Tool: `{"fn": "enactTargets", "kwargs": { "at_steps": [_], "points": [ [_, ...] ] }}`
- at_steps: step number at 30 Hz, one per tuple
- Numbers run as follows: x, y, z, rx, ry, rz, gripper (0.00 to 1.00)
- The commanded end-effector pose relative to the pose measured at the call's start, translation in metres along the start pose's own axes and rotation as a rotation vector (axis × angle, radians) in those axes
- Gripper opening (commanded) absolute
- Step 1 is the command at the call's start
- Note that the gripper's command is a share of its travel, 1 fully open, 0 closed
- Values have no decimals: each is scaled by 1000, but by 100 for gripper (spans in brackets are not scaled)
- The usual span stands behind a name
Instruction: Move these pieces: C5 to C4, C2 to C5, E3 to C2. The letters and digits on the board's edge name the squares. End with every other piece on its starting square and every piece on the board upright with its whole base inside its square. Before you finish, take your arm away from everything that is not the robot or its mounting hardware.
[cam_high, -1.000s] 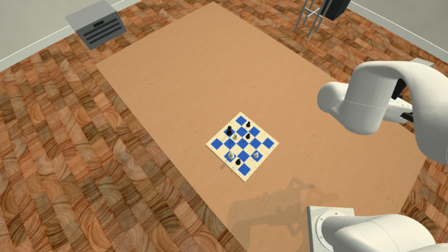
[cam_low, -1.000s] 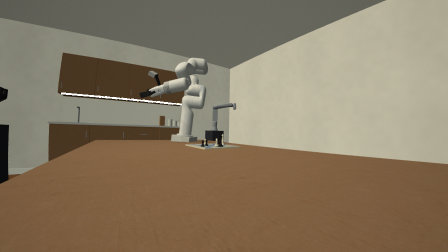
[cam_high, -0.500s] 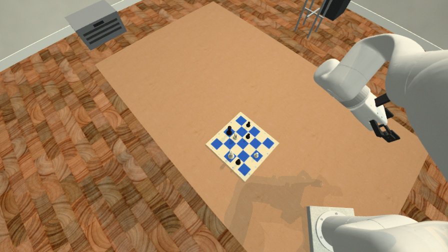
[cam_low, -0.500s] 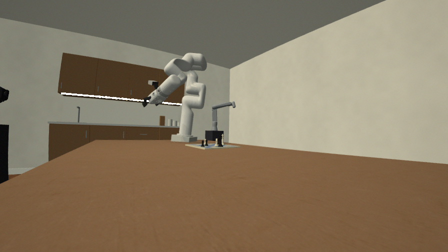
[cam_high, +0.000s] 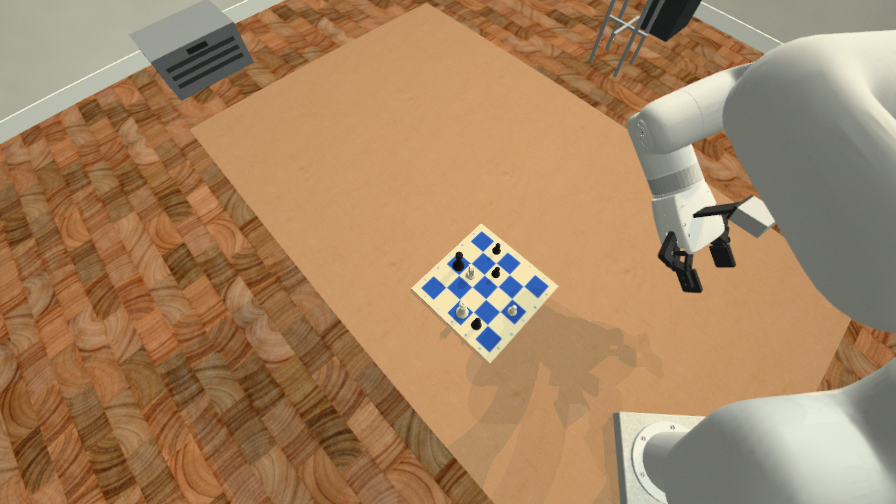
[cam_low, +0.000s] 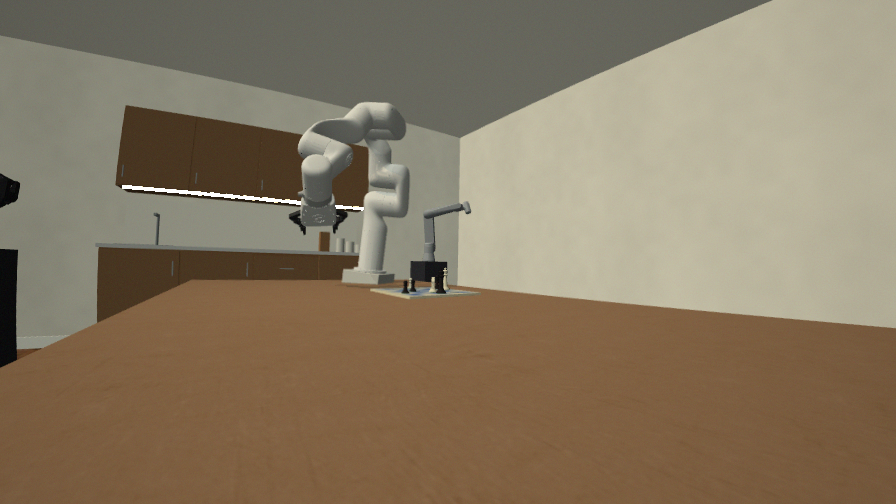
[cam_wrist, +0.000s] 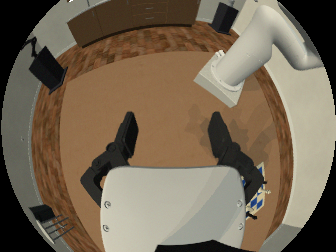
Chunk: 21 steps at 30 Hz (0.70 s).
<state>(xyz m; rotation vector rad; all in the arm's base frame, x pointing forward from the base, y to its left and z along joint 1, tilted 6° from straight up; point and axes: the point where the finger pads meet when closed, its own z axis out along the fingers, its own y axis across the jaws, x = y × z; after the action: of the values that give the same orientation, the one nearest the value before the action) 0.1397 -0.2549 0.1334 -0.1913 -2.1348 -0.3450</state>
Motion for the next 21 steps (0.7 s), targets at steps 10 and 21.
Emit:
{"fn": "enactTargets", "kwargs": {
  "at_steps": [10, 21],
  "points": [
    [-83, 53, -31, -555, 12, 333, 100],
    [-147, 78, -82, -967, 144, 510, 100]
  ]
}}
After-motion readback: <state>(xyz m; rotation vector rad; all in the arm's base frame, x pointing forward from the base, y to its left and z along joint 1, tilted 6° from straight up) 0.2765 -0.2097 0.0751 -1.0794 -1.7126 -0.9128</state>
